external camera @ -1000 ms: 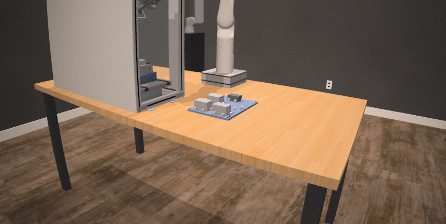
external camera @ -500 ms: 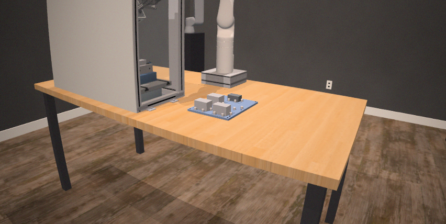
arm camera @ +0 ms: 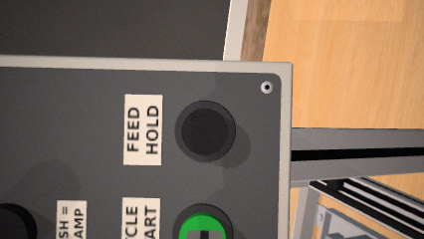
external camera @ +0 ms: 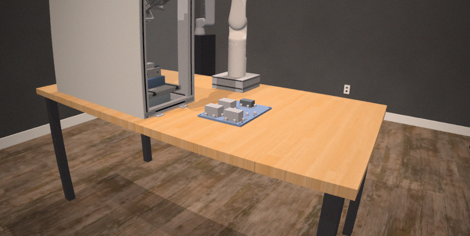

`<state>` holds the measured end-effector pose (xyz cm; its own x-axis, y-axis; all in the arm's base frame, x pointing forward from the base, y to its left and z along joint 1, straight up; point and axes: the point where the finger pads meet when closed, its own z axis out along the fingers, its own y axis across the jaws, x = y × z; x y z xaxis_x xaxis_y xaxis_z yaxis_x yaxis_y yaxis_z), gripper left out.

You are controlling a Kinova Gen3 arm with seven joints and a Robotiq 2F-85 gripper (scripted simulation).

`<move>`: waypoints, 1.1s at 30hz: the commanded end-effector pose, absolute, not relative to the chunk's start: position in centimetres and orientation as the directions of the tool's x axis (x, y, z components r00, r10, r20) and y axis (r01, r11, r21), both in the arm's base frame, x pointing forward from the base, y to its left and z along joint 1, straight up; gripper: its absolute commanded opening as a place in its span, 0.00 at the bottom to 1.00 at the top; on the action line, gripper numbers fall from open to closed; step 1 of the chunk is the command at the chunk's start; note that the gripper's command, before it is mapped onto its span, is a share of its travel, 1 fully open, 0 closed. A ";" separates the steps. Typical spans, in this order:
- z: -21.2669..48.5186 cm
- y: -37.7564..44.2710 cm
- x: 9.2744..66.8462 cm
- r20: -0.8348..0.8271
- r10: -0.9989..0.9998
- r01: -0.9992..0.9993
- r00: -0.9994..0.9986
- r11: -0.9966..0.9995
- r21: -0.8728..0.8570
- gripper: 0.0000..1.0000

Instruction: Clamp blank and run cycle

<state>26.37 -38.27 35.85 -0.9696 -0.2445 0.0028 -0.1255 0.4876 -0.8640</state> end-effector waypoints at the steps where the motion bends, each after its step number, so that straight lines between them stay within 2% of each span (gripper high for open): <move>1: 35.9 -38.4 26.5 -0.005 -0.245 -0.119 -0.969 0.488 -0.865 0.10; 33: 35.7 -38.9 26.6 -0.005 -0.245 -0.119 -0.969 0.488 -0.865 0.10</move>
